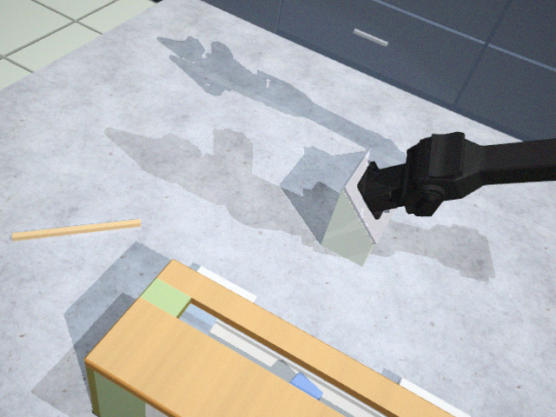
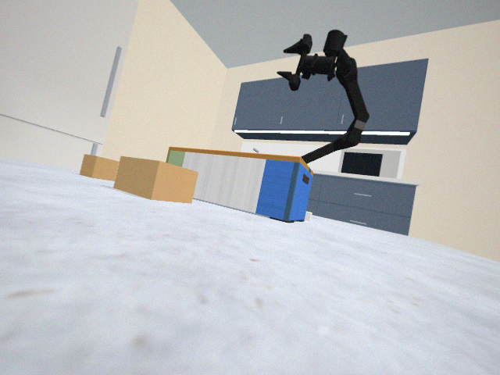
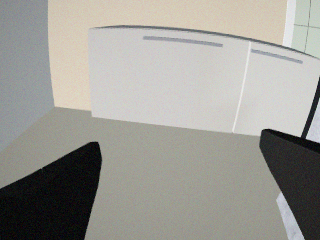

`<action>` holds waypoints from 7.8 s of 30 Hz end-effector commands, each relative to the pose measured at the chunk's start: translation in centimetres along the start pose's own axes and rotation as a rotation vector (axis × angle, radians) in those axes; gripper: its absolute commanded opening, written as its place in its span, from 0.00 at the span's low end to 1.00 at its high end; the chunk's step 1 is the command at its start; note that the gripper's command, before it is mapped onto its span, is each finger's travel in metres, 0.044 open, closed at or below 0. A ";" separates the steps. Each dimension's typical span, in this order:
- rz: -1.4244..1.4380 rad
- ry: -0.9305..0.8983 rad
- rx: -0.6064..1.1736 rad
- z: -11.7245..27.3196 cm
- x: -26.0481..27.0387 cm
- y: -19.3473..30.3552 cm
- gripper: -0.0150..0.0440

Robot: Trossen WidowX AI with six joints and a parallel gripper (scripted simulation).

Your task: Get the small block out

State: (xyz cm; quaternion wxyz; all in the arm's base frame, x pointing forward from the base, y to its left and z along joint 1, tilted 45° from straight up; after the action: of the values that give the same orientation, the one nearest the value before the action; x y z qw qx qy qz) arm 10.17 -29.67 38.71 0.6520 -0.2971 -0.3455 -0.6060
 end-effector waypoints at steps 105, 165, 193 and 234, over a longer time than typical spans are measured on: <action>1.874 -2.291 2.468 -3.2 -38.2 19.3 0.93; 1.871 -2.299 2.470 0.0 -40.1 19.5 0.93; 1.870 -2.299 2.470 1.4 -39.9 19.6 0.93; 1.869 -2.299 2.470 2.8 -39.7 19.8 0.93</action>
State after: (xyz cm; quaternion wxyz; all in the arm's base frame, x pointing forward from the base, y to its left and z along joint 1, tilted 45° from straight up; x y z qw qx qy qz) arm 28.52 -2.11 9.11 -0.0315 -0.0002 0.4711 -0.8815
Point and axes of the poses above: the point midway between the two fingers, 35 mm back from their tips, its own z axis back along the fingers, its own x axis across the jaws, y = z × x, the point moved 5 cm from there along z, back along the fingers, and after that the axes turned 4 degrees about -z, right-handed, at the moved point
